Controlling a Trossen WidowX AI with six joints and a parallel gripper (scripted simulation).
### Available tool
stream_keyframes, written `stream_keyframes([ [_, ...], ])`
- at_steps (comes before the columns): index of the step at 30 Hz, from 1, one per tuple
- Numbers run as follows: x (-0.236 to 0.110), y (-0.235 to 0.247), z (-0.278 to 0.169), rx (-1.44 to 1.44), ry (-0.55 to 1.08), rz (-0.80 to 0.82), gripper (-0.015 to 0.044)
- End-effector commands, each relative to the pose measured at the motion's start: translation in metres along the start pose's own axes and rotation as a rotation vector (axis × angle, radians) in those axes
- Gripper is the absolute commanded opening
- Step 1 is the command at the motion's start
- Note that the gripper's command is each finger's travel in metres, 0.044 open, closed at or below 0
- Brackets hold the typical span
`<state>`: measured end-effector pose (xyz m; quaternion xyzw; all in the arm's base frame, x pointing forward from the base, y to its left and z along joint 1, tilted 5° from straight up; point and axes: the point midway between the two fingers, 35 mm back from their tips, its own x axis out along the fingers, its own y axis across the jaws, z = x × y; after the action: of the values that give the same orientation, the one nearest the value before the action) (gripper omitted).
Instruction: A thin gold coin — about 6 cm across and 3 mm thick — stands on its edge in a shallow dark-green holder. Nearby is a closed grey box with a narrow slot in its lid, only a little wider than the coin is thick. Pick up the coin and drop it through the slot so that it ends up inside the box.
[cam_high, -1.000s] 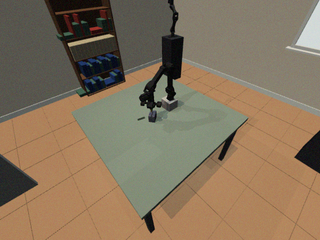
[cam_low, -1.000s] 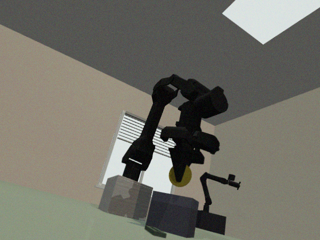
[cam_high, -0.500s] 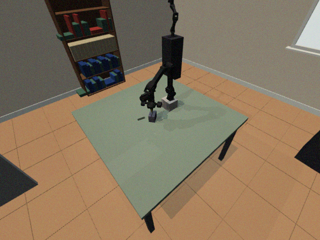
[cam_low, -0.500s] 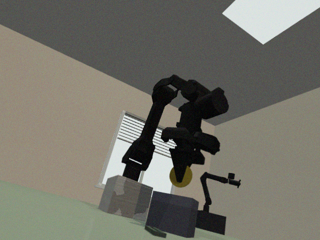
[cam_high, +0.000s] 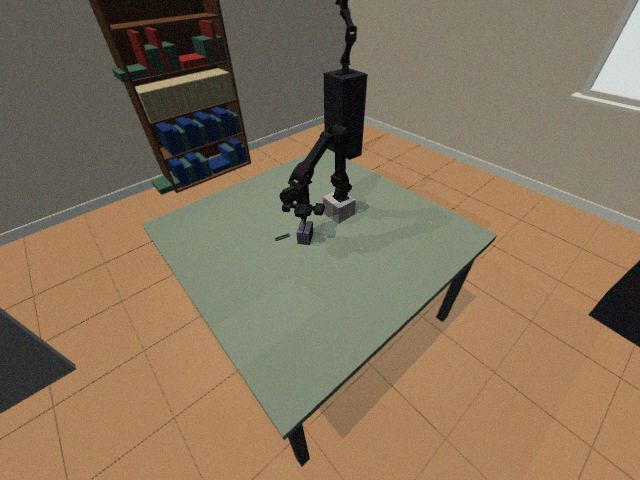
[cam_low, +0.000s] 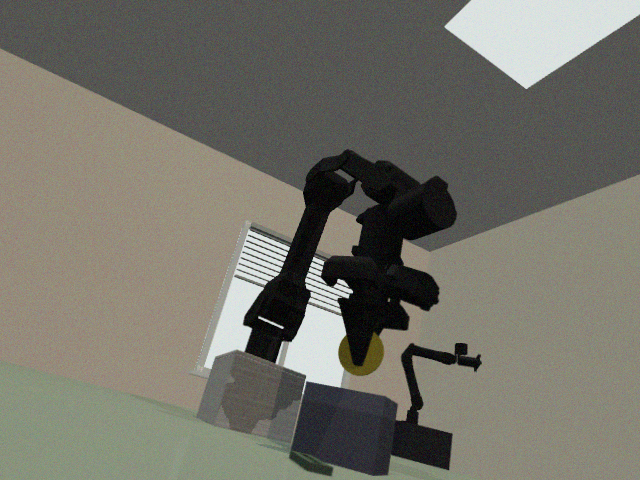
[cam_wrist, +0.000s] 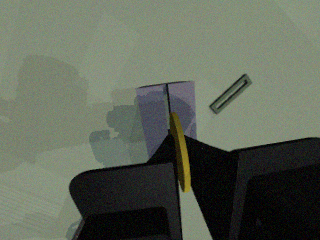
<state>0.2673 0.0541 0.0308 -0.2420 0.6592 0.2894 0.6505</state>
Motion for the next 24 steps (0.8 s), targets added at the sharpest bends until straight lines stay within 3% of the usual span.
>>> stream_keyframes([
  [1,0.0006,-0.0003,0.0003,0.0,0.0,0.0,0.0],
  [24,0.0104,0.0002,-0.0012,-0.005,0.0,0.0,0.0],
])
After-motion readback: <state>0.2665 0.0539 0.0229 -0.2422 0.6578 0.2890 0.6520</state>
